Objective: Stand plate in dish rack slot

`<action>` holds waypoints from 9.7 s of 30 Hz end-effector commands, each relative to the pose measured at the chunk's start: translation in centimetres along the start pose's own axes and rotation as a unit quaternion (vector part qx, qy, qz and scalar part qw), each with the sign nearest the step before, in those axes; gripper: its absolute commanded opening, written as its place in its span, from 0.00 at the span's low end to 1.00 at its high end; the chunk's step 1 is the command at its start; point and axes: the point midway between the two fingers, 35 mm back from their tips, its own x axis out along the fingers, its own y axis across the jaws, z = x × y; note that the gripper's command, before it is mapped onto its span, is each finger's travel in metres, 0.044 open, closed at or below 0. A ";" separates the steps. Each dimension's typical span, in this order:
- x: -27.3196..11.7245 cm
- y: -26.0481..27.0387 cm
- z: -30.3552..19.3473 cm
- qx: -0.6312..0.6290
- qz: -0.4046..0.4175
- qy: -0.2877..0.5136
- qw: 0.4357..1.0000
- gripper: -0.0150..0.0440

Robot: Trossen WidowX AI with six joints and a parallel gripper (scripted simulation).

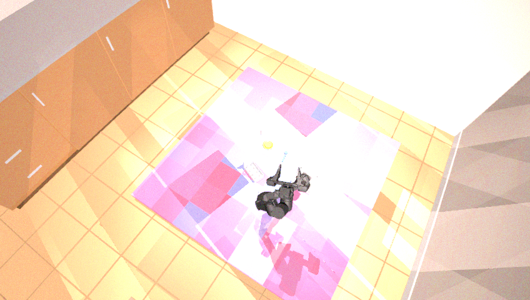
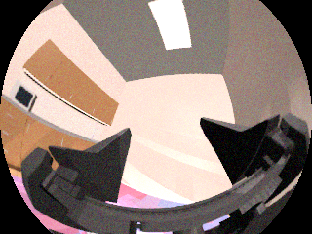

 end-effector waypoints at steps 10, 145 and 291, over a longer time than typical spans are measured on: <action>4.9 -3.5 -3.7 0.066 0.057 0.071 0.994 0.93; 0.4 32.6 -58.7 -0.133 0.592 0.688 0.397 0.93; -13.1 24.1 -37.6 0.160 -0.088 0.784 0.594 0.25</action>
